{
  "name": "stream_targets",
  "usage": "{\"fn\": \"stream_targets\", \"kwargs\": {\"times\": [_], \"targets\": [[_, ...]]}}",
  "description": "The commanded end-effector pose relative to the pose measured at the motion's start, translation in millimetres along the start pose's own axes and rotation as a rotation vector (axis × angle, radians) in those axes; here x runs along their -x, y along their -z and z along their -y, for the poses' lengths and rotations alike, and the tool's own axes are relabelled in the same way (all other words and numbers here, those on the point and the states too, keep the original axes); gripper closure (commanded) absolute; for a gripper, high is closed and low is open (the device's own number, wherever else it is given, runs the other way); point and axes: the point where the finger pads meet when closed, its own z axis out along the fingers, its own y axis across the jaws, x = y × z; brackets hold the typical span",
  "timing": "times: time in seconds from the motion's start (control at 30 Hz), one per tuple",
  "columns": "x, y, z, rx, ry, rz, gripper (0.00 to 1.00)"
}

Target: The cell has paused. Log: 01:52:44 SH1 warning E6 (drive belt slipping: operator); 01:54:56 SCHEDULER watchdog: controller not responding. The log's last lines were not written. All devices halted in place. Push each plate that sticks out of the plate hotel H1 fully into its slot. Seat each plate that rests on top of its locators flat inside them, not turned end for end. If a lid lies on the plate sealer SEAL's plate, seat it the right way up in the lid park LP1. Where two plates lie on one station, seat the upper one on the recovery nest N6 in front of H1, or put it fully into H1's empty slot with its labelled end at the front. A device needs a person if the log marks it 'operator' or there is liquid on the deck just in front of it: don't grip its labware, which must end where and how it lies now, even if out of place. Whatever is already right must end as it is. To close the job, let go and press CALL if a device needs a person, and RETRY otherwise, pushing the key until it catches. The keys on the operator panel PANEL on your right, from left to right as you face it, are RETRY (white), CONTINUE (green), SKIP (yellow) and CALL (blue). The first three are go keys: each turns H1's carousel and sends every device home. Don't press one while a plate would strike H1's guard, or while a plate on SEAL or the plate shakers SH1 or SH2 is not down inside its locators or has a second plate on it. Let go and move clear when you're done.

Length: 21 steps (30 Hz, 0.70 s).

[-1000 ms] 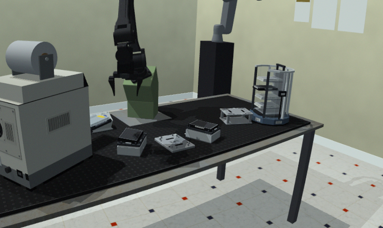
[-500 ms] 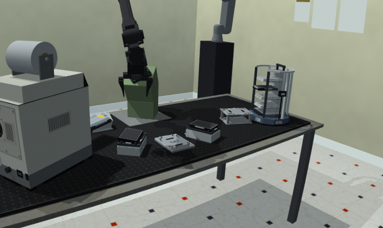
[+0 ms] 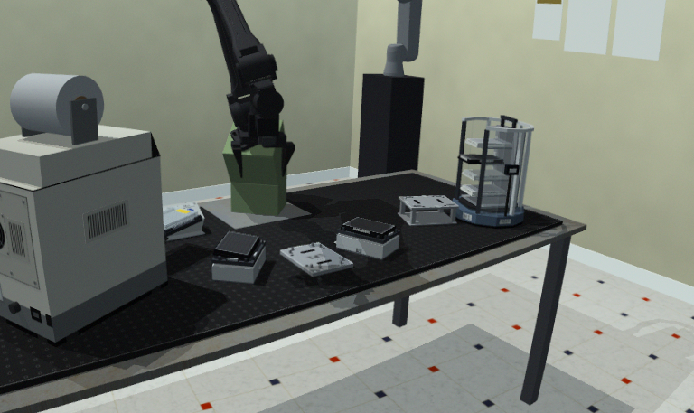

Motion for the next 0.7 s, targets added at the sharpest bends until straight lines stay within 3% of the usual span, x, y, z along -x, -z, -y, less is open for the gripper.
{"fn": "stream_targets", "kwargs": {"times": [0.0,0.67], "targets": [[17.2,5.8,7.7,-0.010,0.061,0.009,0.00],[17.4,6.7,3.2,-0.005,0.489,0.010,0.00]]}}
